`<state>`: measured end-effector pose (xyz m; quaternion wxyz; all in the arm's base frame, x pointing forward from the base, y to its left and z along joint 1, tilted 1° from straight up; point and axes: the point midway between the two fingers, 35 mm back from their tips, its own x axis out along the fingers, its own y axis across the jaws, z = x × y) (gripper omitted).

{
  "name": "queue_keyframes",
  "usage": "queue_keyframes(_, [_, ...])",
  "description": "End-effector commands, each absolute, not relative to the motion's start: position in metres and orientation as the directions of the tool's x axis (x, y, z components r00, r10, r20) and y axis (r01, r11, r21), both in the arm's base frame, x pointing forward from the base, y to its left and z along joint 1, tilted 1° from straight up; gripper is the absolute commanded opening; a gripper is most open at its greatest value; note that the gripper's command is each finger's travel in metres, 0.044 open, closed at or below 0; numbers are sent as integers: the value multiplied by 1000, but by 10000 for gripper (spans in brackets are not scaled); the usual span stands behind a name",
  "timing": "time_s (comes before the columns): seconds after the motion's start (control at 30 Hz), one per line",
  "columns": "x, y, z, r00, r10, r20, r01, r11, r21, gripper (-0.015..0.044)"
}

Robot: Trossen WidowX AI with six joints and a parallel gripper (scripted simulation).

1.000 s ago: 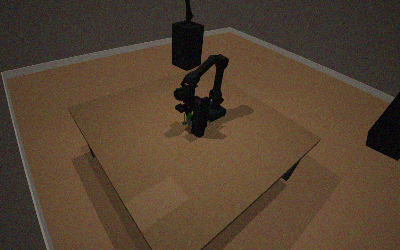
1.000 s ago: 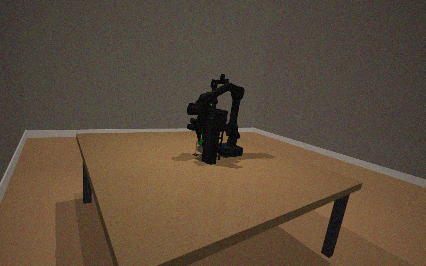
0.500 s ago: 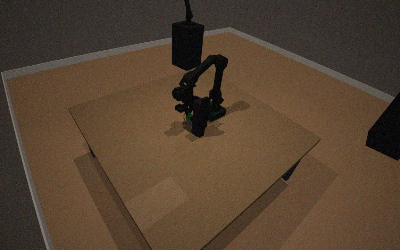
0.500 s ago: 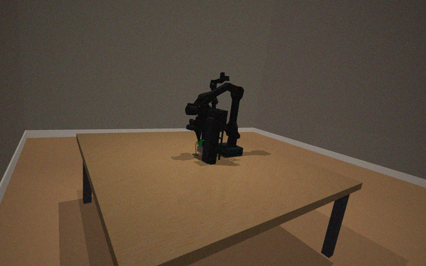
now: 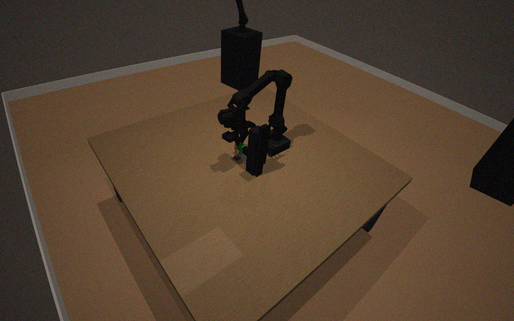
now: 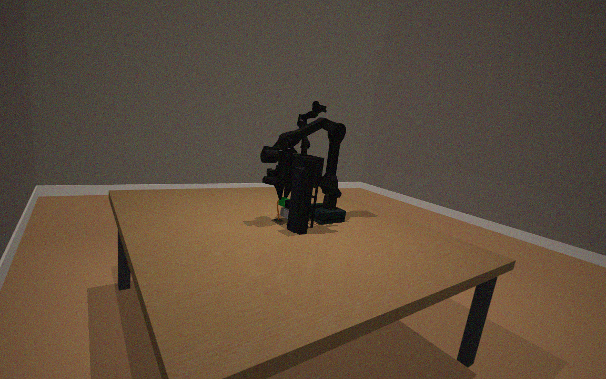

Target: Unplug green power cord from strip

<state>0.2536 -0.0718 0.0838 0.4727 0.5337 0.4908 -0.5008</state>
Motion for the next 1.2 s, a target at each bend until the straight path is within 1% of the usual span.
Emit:
queue_keyframes(0.0, [250, -102, 87, 13, -13, -1000, 994, -109, 15, 0])
queue_keyframes(0.03, [250, -103, 87, 13, -13, -1000, 994, -109, 15, 0])
queue_keyframes(0.17, [249, -91, 85, 11, -10, -1000, 994, -110, 13, 105])
queue_keyframes(0.47, [249, -90, 84, 11, -10, -1000, 994, -110, 12, 341])
queue_keyframes(0.6, [248, -108, 88, 11, -12, -1000, 994, -110, 13, 440])
queue_keyframes(0.77, [242, -148, 97, 11, -16, -1000, 994, -110, 12, 440])
queue_keyframes(1.17, [242, -150, 97, 11, -16, -1000, 994, -110, 12, 440])
